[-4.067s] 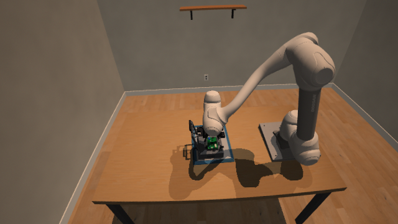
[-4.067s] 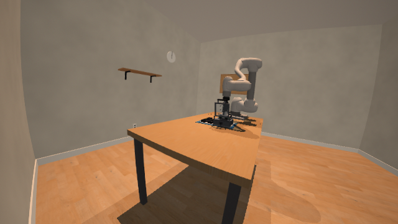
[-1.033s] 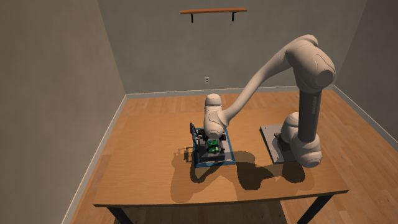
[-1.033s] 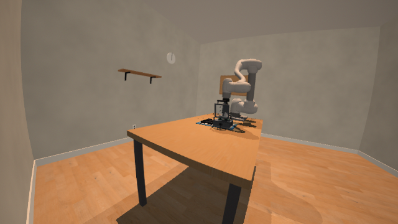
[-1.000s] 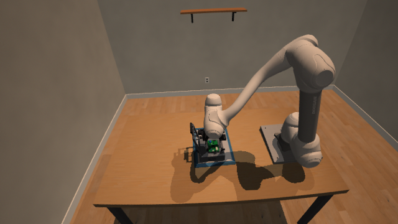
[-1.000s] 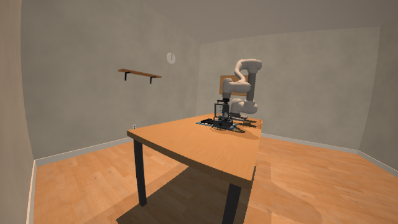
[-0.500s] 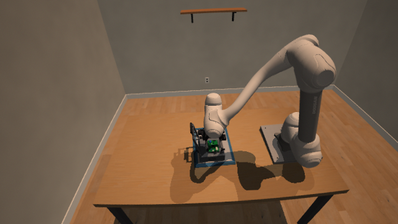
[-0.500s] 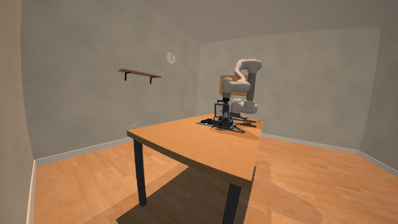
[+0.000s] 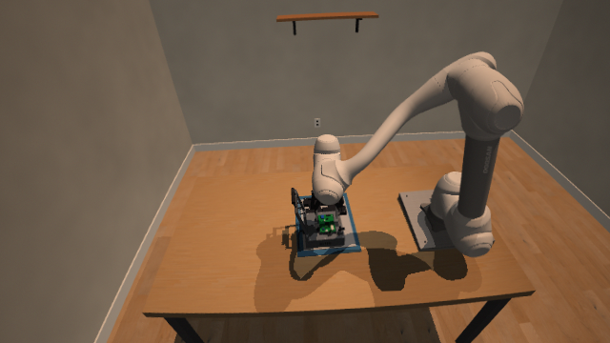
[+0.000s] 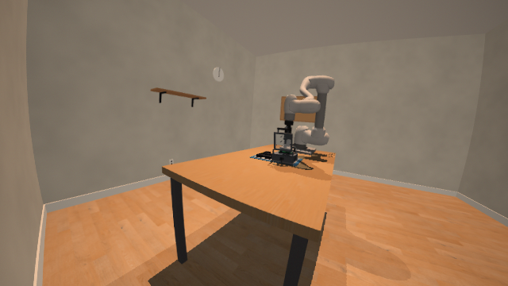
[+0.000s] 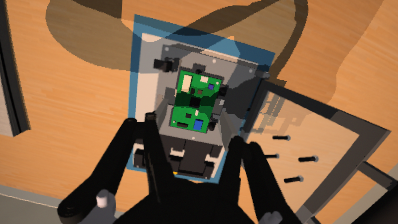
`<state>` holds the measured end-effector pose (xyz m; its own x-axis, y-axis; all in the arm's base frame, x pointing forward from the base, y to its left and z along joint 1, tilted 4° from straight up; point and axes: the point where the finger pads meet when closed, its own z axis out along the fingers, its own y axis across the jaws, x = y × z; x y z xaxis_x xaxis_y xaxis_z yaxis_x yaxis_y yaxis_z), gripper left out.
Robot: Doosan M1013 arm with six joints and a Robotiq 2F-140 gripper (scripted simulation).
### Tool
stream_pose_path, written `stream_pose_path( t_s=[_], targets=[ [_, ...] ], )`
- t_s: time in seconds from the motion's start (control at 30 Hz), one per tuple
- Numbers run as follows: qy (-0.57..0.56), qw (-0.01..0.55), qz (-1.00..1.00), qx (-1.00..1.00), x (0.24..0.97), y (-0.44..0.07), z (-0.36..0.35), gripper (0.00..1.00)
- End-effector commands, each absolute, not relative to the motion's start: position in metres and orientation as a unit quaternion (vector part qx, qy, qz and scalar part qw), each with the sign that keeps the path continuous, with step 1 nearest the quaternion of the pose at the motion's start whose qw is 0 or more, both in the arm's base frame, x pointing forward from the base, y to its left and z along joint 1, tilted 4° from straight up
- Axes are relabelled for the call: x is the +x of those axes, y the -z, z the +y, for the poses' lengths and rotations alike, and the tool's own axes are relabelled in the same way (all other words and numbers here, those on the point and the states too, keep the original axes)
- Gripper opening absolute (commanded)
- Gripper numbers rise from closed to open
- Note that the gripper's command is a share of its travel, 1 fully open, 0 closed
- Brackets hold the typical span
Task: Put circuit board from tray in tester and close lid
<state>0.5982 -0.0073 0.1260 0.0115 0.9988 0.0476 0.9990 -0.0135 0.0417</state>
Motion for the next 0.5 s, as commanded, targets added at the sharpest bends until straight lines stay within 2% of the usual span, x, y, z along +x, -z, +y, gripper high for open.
stream_pose_path(
  t_s=[0.0,0.47],
  targets=[
    [0.032,0.002,-0.702,-0.711,0.598,-0.14,-0.008,0.58],
    [0.032,0.002,-0.702,-0.711,0.595,-0.208,-0.011,0.58]
  ],
)
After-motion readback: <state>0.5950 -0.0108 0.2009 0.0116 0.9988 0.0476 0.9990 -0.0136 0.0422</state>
